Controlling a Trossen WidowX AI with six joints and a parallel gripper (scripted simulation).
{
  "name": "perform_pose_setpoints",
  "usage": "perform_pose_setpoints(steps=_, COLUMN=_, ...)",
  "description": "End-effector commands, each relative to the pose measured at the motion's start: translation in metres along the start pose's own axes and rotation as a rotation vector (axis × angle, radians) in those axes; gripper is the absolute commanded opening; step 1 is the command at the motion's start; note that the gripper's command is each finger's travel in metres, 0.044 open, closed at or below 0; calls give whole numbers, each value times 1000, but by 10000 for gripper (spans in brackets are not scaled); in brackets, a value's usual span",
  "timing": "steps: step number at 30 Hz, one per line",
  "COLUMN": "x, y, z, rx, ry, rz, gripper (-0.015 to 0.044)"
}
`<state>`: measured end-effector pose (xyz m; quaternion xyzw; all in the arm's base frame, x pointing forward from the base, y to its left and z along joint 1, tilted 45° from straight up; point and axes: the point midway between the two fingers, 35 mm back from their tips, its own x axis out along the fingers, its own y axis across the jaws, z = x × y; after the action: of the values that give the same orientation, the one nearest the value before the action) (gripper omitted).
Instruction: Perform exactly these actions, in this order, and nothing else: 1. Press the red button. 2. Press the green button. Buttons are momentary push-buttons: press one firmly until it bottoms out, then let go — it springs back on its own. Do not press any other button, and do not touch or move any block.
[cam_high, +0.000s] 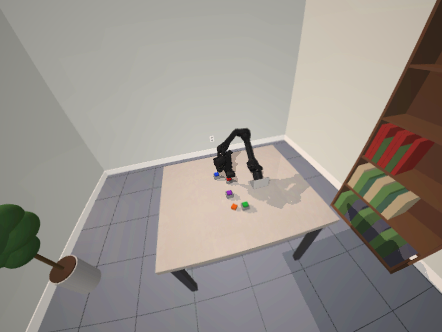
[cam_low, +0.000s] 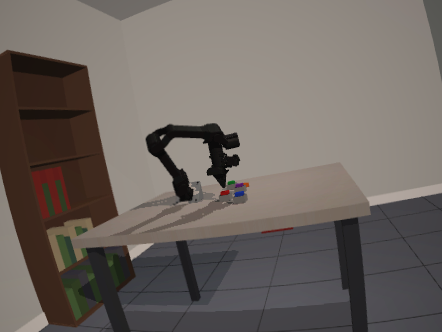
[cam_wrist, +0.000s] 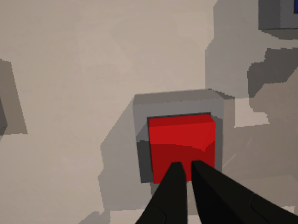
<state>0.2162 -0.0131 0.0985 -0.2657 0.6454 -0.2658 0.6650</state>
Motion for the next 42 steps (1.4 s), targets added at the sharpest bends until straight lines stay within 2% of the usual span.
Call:
perform_pose_setpoints(steps=1, x=7, y=-1, z=0, rx=-6, ry=-1, rz=-5, gripper=20)
perform_pose_setpoints(steps=11, x=23, y=-1, z=-1, rx=-5, ry=-1, rz=-7, gripper=20)
perform_pose_setpoints(steps=31, x=23, y=-1, z=-1, rx=-5, ry=-1, rz=-7, gripper=20)
perform_pose_setpoints(steps=36, x=-8, y=-1, z=-1, rx=-5, ry=0, rz=-5, gripper=20)
perform_pose_setpoints(steps=40, x=-12, y=0, z=-1, rx=-7, ry=-2, rz=-4, gripper=20)
perform_pose_setpoints(steps=42, x=-33, y=0, z=0, rx=-15, ry=-17, rz=5, gripper=20)
